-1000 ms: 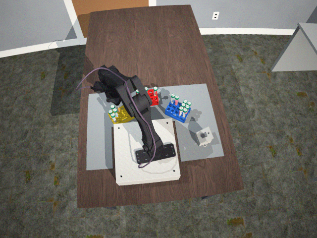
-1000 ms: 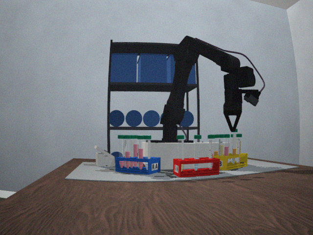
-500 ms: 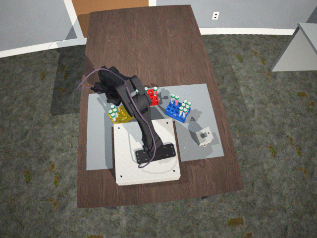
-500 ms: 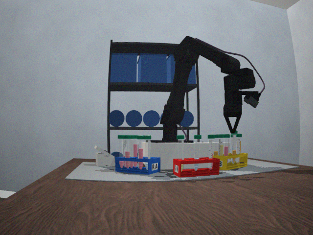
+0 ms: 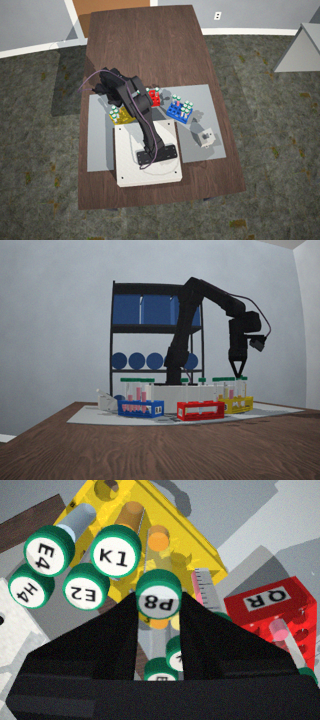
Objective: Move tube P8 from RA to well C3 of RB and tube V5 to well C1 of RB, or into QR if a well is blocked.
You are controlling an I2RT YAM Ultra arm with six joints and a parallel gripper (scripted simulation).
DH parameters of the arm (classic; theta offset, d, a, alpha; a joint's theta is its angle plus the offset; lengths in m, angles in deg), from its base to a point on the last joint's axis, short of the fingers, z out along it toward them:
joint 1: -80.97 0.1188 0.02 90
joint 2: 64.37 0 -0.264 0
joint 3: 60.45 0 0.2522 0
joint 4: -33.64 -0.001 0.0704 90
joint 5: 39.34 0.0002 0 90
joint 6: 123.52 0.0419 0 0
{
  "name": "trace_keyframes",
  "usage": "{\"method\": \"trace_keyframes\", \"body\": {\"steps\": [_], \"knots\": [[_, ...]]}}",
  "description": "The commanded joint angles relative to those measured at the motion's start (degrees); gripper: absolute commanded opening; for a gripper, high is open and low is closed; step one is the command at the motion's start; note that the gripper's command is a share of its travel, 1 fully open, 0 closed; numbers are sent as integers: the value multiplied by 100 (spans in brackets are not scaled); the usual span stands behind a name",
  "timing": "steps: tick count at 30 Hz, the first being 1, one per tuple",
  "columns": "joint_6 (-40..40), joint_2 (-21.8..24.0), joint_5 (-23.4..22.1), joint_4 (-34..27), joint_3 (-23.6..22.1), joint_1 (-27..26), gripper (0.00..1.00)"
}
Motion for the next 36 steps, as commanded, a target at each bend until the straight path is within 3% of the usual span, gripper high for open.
{"method": "trace_keyframes", "body": {"steps": [1,34,35,36], "knots": [[-8,-88,-2,88,-118,-15,0],[8,-33,1,163,-94,6,0],[8,-33,1,163,-94,6,24],[8,-33,1,163,-94,6,24]]}}
